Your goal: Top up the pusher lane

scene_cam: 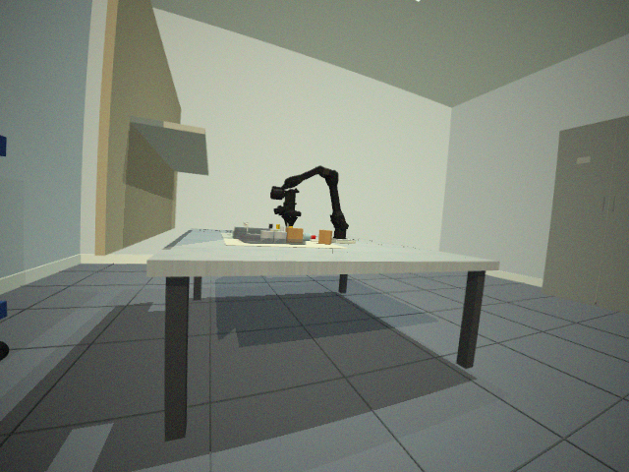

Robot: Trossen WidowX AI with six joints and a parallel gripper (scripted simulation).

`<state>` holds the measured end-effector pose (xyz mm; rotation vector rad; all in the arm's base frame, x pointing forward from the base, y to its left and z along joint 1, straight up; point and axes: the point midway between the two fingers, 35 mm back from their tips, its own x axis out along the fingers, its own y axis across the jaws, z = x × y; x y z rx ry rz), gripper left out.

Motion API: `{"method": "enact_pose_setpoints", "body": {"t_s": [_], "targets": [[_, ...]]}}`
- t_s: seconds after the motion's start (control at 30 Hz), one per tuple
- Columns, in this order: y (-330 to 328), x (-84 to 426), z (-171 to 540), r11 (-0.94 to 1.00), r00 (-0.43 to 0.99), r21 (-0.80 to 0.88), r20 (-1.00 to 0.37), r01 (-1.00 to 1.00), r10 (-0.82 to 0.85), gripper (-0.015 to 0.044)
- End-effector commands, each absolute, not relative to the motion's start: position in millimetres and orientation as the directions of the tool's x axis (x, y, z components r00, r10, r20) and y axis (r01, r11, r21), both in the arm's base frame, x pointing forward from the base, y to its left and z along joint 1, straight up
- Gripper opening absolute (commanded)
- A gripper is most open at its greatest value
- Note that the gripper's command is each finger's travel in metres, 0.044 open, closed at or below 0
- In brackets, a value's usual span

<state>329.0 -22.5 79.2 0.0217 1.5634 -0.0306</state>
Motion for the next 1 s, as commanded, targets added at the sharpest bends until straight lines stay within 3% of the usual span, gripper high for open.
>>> {"method": "enact_pose_setpoints", "body": {"t_s": [0.0, 0.97], "targets": [[-23, 339, 80, 0.999, 0.029, -0.006, -1.000, 0.037, -0.007, 0.0000], [-23, 351, 83, 0.999, 0.030, -0.006, -1.000, 0.037, -0.007, 0.0000]]}}
